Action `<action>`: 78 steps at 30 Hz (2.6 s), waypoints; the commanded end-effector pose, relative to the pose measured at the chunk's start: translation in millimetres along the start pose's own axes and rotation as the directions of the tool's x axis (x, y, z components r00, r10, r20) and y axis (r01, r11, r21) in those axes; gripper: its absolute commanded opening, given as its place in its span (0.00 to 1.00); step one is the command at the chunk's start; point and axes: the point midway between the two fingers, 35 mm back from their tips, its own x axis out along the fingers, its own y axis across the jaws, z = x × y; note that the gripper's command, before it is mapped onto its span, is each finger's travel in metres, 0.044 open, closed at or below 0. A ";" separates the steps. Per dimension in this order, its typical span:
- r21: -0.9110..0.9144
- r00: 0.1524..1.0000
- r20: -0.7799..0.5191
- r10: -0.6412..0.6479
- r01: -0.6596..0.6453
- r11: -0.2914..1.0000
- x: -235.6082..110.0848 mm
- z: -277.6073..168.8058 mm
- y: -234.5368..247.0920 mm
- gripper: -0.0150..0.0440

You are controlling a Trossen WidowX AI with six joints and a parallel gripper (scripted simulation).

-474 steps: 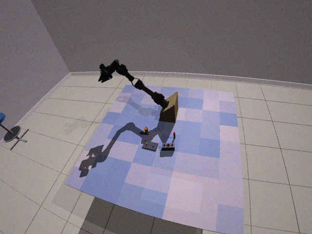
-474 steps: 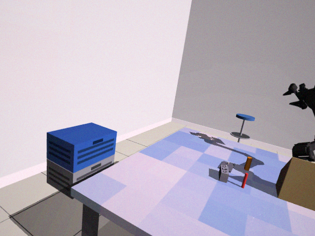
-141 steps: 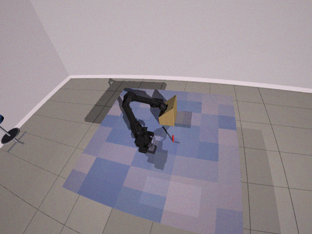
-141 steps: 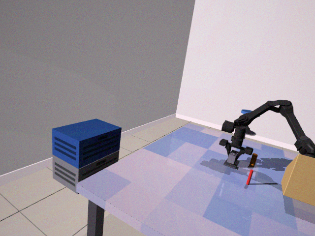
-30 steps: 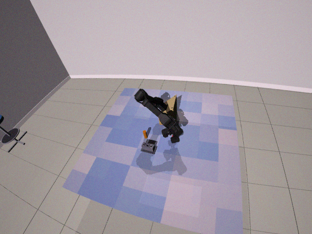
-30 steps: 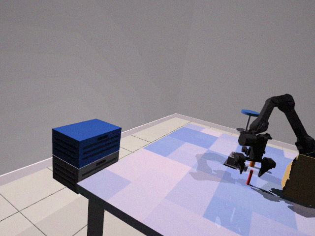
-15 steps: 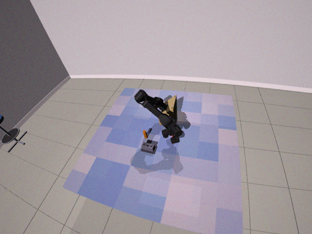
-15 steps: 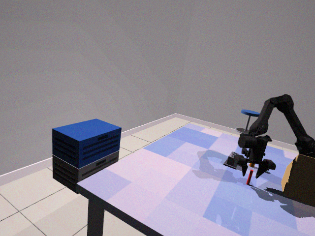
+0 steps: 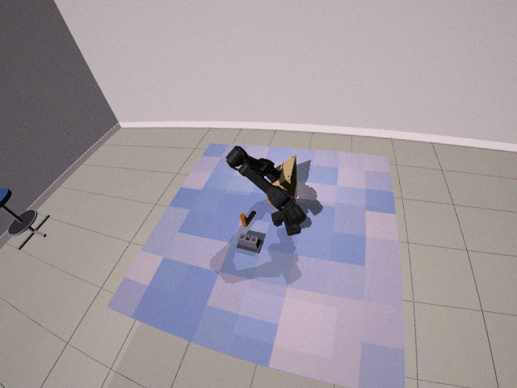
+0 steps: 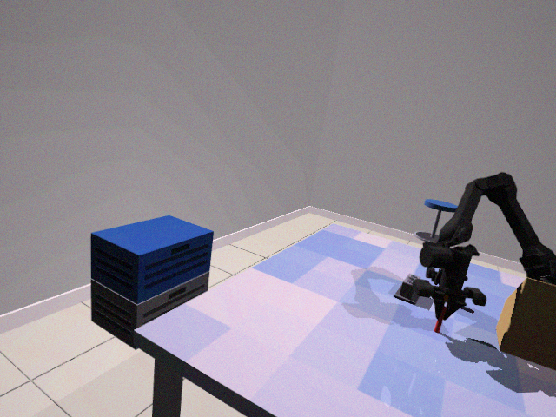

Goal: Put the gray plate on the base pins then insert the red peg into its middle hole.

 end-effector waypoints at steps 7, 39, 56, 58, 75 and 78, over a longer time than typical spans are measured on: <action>-0.005 1.000 0.006 -0.001 0.001 1.000 0.6 0.7 -0.8 0.25; -0.014 1.000 0.007 -0.005 0.005 1.000 -72.1 -0.3 3.0 0.25; -0.016 1.000 -0.009 0.005 -0.005 1.000 -76.2 40.5 20.5 0.25; -0.016 1.000 -0.010 0.006 -0.006 1.000 -76.5 45.9 22.2 0.25; -0.014 1.000 -0.013 0.011 -0.011 1.000 -78.1 94.2 32.3 0.25; -0.013 1.000 -0.012 0.012 -0.012 1.000 -78.1 103.2 33.3 0.25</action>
